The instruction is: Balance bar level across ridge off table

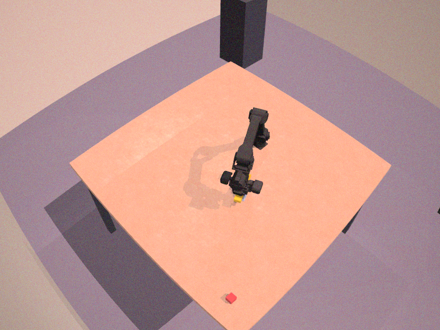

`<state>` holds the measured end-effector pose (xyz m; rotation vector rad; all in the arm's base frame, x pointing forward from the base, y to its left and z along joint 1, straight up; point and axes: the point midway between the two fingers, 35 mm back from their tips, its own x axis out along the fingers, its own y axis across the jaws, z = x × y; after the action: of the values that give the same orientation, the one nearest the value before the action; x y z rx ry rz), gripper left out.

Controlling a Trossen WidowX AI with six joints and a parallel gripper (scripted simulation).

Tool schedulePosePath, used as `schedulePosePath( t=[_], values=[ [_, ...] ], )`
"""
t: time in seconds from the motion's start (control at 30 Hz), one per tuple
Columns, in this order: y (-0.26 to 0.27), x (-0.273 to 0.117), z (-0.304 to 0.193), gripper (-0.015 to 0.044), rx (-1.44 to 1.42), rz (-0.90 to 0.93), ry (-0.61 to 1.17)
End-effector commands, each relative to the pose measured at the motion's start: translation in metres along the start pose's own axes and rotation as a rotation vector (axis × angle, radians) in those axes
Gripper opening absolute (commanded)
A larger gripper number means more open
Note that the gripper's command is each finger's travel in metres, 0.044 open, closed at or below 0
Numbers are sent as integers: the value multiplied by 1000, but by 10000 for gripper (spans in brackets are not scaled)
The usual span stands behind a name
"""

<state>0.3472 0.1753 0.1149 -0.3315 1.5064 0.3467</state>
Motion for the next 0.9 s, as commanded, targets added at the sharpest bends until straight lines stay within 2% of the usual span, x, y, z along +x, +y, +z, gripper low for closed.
schedulePosePath(
  t=[0.0,0.67,0.87],
  values=[
    [0,0,0,172,0,0,0],
    [0,0,0,185,0,0,0],
    [0,0,0,342,0,0,0]
  ],
)
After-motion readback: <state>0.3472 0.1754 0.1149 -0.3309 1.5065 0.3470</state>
